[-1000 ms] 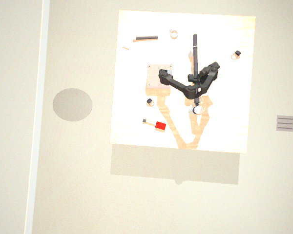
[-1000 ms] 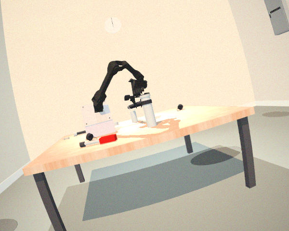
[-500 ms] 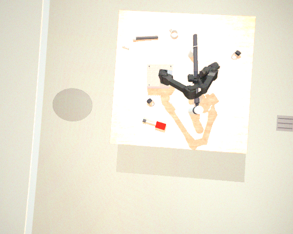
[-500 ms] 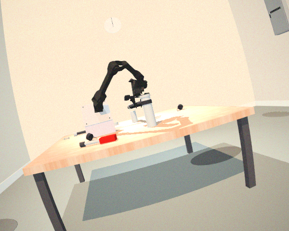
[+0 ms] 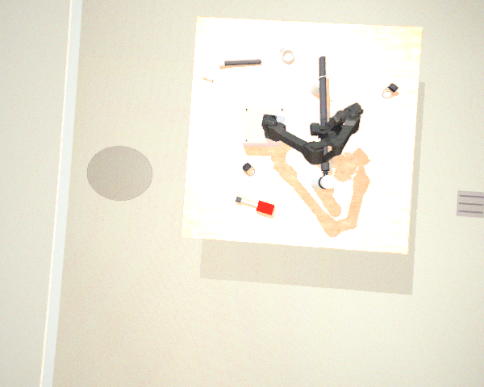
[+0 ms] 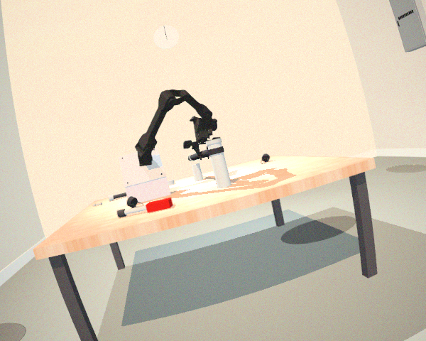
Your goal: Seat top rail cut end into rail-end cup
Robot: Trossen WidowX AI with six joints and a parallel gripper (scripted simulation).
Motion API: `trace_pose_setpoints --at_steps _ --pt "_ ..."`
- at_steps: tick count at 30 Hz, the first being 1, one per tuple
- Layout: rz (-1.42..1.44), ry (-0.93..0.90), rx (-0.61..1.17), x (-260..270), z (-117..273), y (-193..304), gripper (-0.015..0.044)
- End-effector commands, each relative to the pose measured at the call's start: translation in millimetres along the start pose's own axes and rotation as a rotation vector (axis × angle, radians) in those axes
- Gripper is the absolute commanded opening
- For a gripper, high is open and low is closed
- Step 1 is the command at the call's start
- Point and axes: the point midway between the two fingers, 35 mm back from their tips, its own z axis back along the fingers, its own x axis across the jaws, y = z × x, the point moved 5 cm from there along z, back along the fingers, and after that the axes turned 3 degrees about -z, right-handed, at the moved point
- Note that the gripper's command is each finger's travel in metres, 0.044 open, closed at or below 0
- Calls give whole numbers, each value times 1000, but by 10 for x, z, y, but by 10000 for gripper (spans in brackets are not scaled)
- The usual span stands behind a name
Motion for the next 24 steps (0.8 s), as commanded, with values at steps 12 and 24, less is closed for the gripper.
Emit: trace_pose_setpoints --at_steps 12,24 --pt "4 -11 -8 24 19 -41 0" --pt "6 -3 -5 21 2 -39 0"
